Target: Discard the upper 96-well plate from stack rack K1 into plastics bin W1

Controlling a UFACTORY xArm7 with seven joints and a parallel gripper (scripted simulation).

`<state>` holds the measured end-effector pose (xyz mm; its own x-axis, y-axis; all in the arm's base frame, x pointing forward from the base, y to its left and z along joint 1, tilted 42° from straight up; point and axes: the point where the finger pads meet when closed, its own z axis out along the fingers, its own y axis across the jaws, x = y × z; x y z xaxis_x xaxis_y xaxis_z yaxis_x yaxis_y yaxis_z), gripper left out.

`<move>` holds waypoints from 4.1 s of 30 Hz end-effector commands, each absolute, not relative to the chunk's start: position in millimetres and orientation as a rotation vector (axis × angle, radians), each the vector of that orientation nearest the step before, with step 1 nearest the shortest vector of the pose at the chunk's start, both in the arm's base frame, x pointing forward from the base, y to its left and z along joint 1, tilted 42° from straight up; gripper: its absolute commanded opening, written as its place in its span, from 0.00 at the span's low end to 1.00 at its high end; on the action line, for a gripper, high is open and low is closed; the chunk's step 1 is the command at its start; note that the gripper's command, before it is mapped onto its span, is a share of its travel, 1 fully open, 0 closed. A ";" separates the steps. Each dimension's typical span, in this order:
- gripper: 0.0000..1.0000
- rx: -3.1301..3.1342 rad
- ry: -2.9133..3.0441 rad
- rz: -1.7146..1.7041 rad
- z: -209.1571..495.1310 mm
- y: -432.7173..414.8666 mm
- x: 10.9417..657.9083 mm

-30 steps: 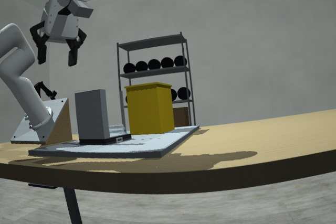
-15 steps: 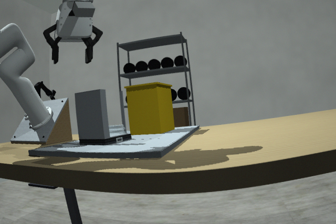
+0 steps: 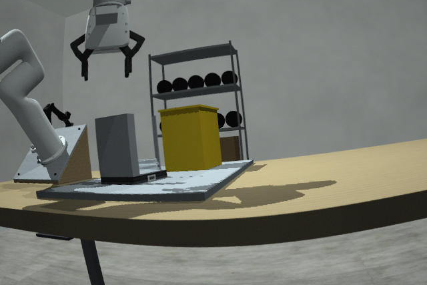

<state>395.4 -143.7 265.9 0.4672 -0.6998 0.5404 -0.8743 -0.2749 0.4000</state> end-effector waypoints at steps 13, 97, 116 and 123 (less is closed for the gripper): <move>1.00 1.858 -1.615 0.487 237.3 -93.7 399.2; 1.00 1.568 -1.966 0.653 146.3 -92.0 383.2; 1.00 1.568 -1.966 0.653 126.6 -109.7 380.3; 1.00 1.568 -1.966 0.653 118.0 -117.5 378.9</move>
